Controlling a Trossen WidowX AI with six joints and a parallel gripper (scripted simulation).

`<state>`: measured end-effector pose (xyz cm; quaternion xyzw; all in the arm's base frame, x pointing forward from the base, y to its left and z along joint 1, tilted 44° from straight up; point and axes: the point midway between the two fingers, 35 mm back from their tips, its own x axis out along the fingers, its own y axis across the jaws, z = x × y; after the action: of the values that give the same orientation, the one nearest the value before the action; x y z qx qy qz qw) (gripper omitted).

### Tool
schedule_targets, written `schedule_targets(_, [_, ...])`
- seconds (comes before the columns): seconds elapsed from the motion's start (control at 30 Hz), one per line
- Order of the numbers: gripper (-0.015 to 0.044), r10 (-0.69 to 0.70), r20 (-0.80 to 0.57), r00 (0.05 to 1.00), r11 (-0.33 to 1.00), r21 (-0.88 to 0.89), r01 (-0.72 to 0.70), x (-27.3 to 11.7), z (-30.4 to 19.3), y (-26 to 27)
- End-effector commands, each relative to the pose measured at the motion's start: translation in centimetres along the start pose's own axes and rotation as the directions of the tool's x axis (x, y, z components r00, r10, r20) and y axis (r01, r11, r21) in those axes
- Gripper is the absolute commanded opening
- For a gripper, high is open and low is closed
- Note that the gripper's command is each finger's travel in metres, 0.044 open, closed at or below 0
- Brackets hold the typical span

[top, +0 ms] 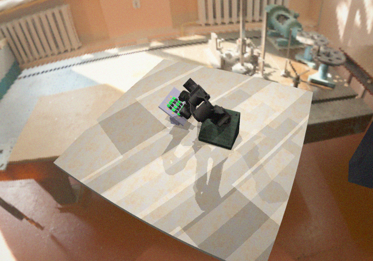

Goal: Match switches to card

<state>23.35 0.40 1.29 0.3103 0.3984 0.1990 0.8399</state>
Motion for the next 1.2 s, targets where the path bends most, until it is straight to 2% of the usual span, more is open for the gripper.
schedule_targets(0.0, [0.0, 0.004, -0.003, 1.0, 1.0, 0.023, -0.004, 1.0, -0.7, 0.2])
schedule_targets(1.17, [0.0, 0.006, -0.002, 1.0, 1.0, 0.023, -0.005, 3.5, -0.8, 0.2])
